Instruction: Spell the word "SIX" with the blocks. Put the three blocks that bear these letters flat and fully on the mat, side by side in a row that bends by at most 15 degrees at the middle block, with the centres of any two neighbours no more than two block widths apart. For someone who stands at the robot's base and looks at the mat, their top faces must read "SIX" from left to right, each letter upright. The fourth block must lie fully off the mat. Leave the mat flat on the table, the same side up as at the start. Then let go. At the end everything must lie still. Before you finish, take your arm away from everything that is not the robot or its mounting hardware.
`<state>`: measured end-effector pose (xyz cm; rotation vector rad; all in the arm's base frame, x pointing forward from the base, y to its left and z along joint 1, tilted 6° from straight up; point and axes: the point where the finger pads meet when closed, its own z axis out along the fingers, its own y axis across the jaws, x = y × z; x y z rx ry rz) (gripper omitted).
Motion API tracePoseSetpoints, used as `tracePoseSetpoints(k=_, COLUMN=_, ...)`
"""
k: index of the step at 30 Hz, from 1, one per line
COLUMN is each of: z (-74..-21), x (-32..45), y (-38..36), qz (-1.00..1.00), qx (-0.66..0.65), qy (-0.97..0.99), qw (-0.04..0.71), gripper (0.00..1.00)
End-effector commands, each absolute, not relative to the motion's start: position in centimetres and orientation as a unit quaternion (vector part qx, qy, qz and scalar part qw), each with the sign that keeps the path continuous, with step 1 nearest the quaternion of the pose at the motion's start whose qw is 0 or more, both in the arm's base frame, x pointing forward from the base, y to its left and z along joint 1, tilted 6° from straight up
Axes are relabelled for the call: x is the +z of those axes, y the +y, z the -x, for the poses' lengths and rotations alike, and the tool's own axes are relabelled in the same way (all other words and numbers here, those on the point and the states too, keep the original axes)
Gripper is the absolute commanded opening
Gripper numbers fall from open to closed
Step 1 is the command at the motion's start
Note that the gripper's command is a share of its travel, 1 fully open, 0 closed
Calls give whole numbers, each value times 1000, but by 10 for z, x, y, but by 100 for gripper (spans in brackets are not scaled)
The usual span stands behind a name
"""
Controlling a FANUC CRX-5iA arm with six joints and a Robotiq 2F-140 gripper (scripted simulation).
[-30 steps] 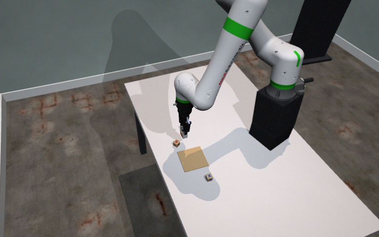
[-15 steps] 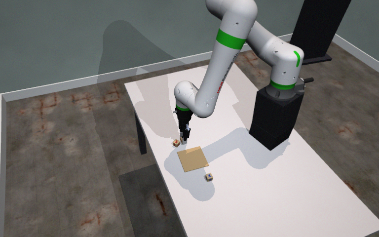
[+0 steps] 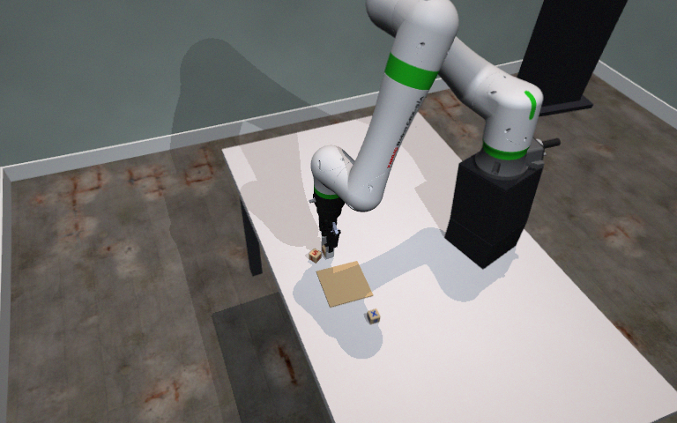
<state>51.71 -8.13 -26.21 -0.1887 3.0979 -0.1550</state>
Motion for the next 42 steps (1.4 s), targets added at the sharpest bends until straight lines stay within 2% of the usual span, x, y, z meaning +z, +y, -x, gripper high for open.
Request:
tracePoseSetpoints(k=1, z=-517, x=-262, y=-81, qz=61, qx=-50, qy=997, qw=17, gripper=16)
tracePoseSetpoints(k=42, z=-517, x=-266, y=-82, qz=61, qx=-50, qy=997, qw=17, gripper=16)
